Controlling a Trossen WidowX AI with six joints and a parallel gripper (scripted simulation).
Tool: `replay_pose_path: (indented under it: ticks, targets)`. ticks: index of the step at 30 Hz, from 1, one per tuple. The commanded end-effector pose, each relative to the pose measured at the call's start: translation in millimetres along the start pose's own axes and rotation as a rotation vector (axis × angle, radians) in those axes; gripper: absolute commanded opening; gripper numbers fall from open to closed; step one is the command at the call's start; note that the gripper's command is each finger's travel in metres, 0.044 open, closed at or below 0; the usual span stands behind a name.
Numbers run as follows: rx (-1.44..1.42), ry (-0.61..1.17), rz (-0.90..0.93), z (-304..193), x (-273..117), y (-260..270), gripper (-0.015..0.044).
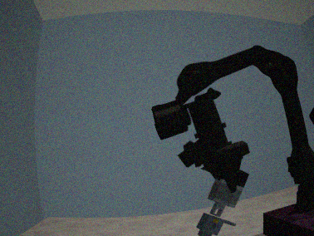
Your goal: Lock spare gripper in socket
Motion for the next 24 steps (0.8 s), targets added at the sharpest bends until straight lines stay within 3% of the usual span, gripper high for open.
replay_pose_path:
  ticks: [1,24]
  targets:
    - [0.002,-0.002,0.003,4.2,3.7,0.5,0.0000]
    - [0.003,-0.005,0.002,24.2,24.8,1.2,0.0000]
Point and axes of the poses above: the point midway between the two fingers, 35 mm back from their tips, its own x axis out along the fingers, its own y axis across the jaws, z = x × y, the point moved 3 cm from there along -x, back along the fingers, and after that the axes turned 2 degrees about x, right-handed, at the moved point
